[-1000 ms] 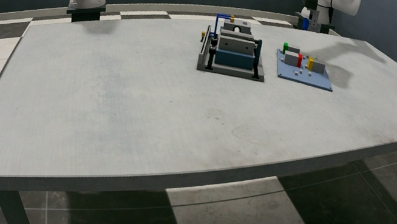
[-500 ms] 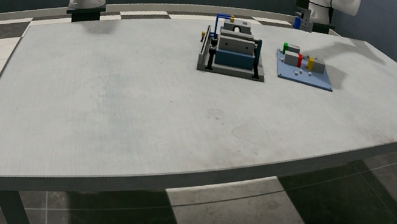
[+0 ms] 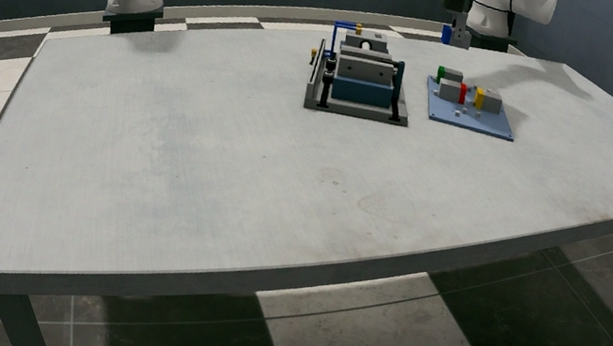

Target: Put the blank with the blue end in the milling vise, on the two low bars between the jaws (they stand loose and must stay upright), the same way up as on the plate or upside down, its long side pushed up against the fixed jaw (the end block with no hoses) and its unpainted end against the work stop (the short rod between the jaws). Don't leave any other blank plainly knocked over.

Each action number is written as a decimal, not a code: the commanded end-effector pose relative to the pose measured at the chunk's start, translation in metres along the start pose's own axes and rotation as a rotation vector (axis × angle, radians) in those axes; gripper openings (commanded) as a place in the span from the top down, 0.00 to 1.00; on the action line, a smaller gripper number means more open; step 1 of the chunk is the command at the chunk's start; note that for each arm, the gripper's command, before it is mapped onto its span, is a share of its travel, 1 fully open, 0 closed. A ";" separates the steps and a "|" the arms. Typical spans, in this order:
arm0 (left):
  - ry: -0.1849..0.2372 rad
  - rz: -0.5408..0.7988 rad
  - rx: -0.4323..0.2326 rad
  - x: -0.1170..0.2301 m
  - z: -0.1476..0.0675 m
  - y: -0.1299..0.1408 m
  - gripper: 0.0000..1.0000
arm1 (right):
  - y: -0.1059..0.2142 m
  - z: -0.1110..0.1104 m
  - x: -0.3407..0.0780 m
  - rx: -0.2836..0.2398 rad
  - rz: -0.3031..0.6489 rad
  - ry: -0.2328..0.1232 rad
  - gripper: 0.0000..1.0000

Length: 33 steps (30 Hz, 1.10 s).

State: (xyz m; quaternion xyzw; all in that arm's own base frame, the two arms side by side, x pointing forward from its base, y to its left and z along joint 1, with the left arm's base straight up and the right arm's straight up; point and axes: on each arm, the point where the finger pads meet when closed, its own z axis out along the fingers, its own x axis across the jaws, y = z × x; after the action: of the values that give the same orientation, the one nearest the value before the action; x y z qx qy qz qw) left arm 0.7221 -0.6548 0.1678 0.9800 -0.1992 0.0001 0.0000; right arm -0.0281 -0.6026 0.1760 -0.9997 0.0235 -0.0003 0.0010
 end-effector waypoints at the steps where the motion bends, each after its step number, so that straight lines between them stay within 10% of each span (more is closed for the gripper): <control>1: 0.002 0.000 -0.001 0.007 -0.001 0.011 1.00 | 0.001 -0.001 0.000 -0.002 0.000 0.000 0.00; 33: 0.002 0.000 -0.001 0.050 0.001 0.084 1.00 | 0.001 -0.001 0.000 -0.002 0.000 0.000 0.00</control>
State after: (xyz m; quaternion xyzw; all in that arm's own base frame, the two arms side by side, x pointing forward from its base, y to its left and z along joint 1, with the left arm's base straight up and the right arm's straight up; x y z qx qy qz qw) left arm 0.7337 -0.7418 0.1658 0.9800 -0.1992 0.0001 0.0001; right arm -0.0281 -0.6026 0.1760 -0.9997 0.0235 -0.0003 0.0010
